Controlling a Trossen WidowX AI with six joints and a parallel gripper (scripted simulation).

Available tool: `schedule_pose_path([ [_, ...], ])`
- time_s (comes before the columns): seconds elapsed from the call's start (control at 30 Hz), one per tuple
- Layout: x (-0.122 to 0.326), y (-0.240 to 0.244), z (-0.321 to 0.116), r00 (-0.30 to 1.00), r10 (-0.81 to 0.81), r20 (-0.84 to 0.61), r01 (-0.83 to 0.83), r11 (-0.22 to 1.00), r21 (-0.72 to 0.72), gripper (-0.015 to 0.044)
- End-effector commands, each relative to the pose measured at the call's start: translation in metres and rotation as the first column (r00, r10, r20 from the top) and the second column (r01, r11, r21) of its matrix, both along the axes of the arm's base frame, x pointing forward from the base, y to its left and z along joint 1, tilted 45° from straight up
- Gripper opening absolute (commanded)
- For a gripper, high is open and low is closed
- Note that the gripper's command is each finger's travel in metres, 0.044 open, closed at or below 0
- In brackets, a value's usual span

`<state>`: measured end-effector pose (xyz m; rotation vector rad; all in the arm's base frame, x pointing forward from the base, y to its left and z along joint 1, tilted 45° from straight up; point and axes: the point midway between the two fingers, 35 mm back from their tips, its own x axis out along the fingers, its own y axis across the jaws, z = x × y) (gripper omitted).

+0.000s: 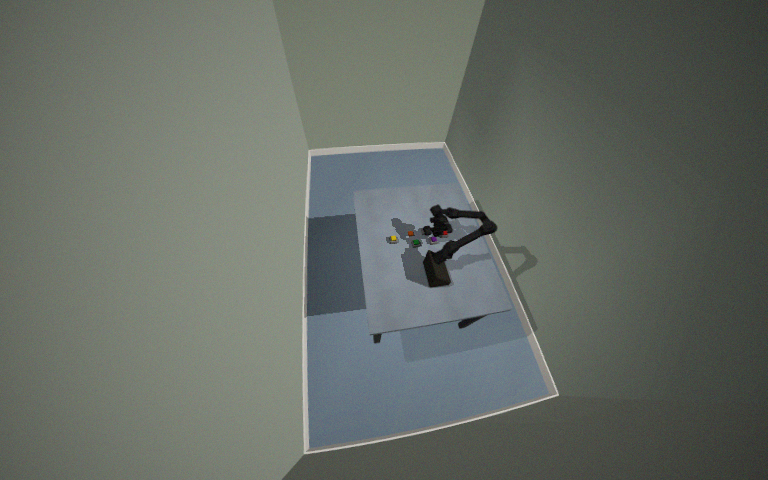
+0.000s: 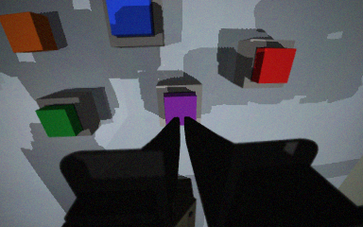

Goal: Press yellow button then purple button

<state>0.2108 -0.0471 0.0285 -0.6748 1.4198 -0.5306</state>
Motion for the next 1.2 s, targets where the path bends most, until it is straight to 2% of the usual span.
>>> schedule_pose_path([
  [0.0, -0.001, -0.005, -0.005, 1.000, 0.002, -0.007, -0.002, 1.000, -0.006, 0.0020],
  [0.53, 0.001, -0.023, -0.022, 1.000, 0.002, -0.007, -0.002, 1.000, -0.008, 0.0020],
  [1.17, 0.001, -0.023, -0.022, 1.000, 0.002, -0.007, -0.002, 1.000, -0.008, 0.0020],
])
